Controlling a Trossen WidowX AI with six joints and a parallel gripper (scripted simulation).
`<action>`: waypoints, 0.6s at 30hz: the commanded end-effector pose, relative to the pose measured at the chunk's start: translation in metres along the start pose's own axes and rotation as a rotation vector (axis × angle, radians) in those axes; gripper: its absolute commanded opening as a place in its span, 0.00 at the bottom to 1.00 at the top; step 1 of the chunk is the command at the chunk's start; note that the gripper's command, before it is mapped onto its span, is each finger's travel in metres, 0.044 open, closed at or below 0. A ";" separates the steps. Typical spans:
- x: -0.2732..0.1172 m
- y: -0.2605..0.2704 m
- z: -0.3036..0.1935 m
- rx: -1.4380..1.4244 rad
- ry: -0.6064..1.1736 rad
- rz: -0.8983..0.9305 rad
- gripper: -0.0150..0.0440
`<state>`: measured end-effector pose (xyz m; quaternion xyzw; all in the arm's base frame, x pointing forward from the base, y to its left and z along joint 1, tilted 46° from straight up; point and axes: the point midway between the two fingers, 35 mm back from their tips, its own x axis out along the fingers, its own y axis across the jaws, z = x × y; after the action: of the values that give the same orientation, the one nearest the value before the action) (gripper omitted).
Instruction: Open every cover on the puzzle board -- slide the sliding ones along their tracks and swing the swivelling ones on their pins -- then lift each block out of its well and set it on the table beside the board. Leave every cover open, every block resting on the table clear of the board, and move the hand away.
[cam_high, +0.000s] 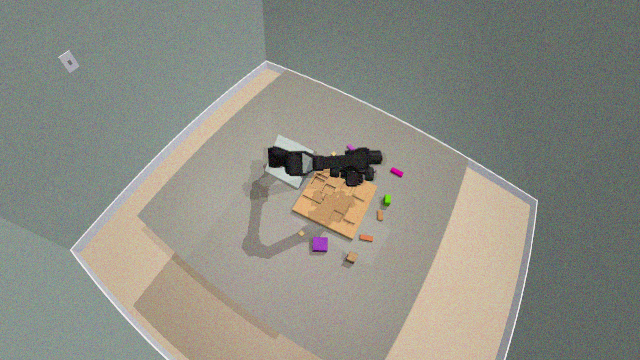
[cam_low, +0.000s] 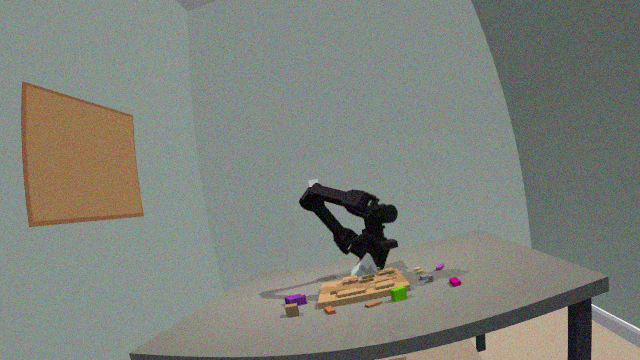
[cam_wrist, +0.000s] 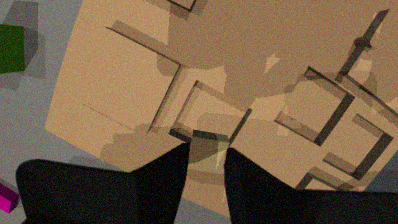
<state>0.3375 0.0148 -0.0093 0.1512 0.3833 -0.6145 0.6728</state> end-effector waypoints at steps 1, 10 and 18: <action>-0.011 0.000 0.000 0.005 0.004 0.000 0.39; -0.034 -0.001 0.000 0.005 0.004 0.000 0.39; -0.039 -0.007 0.017 0.003 0.012 0.002 0.39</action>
<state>0.3388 0.0374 0.0213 0.1533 0.3841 -0.6129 0.6732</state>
